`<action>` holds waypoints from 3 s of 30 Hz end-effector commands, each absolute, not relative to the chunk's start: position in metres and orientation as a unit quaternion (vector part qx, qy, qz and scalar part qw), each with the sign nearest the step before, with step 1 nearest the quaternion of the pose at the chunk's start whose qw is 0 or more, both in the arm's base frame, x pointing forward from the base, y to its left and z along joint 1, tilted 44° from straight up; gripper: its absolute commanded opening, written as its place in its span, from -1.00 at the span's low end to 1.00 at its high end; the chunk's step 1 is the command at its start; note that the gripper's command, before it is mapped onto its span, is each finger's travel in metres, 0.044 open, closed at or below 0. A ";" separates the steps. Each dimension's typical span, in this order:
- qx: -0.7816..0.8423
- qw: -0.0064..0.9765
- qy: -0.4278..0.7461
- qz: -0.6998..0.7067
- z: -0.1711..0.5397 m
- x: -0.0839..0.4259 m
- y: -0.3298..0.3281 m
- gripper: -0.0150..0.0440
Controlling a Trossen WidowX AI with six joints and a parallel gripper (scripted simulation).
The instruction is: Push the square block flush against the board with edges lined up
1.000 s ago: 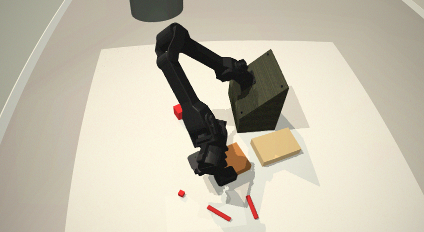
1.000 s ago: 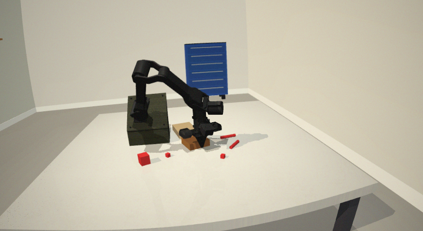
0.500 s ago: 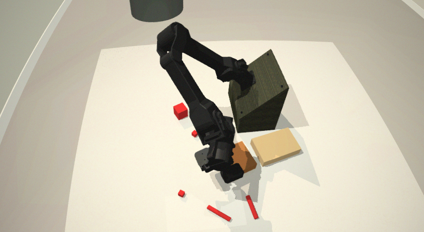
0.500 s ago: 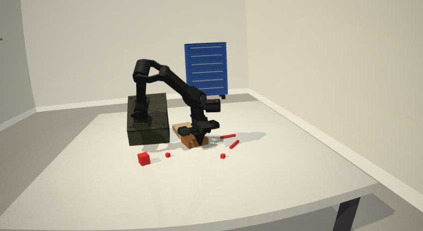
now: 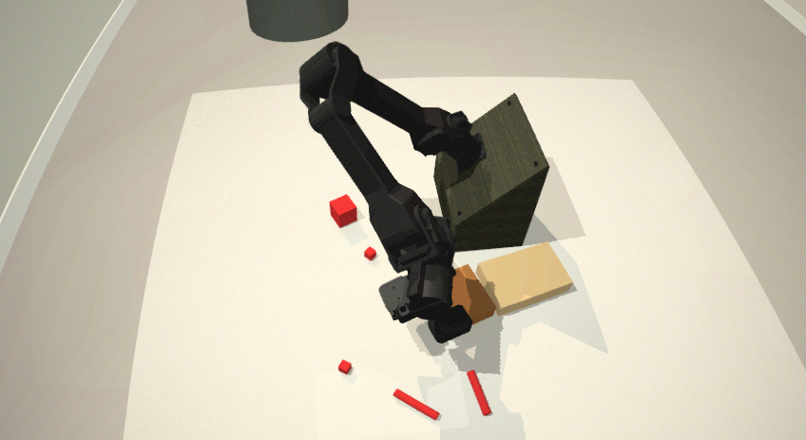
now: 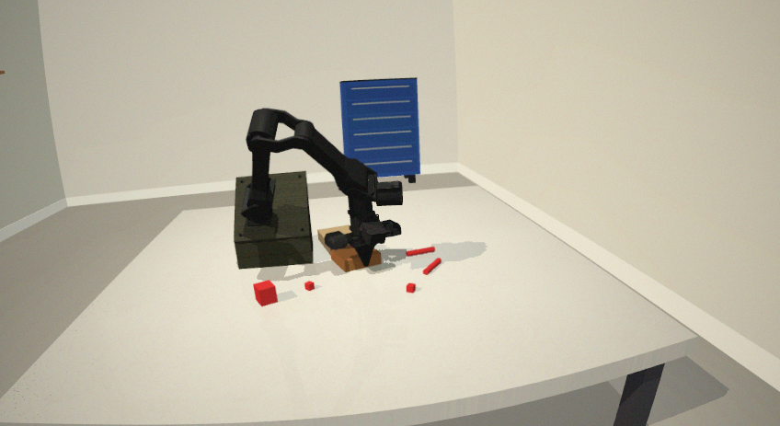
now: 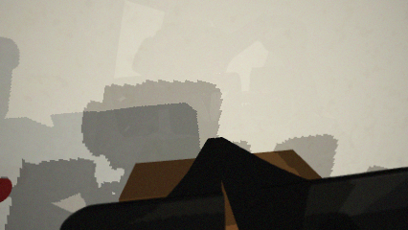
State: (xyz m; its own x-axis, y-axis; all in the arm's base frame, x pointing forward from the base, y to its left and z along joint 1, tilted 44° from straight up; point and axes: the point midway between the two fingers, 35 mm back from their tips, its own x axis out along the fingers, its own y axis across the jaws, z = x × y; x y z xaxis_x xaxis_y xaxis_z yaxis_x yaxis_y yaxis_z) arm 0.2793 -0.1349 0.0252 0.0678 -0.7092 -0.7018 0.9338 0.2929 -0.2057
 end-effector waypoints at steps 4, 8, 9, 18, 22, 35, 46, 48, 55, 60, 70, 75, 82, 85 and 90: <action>0.151 0.708 0.381 -0.575 0.025 0.278 -0.140 -0.49; 0.151 0.708 0.381 -0.575 0.029 0.282 -0.144 -0.49; 0.151 0.708 0.381 -0.575 0.030 0.282 -0.145 -0.49; 0.151 0.708 0.380 -0.575 0.040 0.289 -0.154 -0.49; 0.151 0.708 0.380 -0.575 0.044 0.292 -0.158 -0.49; 0.149 0.707 0.380 -0.578 0.054 0.296 -0.165 -0.49; 0.151 0.709 0.380 -0.575 0.086 0.289 -0.122 -0.49; 0.150 0.709 0.380 -0.575 0.075 0.282 -0.112 -0.49; 0.157 0.707 0.376 -0.578 0.048 0.285 -0.134 -0.49; 0.159 0.707 0.372 -0.580 0.034 0.284 -0.149 -0.49; 0.160 0.706 0.373 -0.580 0.025 0.282 -0.140 -0.49; 0.161 0.706 0.373 -0.580 0.019 0.280 -0.134 -0.49; 0.161 0.706 0.374 -0.580 0.011 0.277 -0.126 -0.49; 0.161 0.706 0.374 -0.580 0.008 0.275 -0.123 -0.49; 0.161 0.706 0.374 -0.580 0.002 0.272 -0.118 -0.49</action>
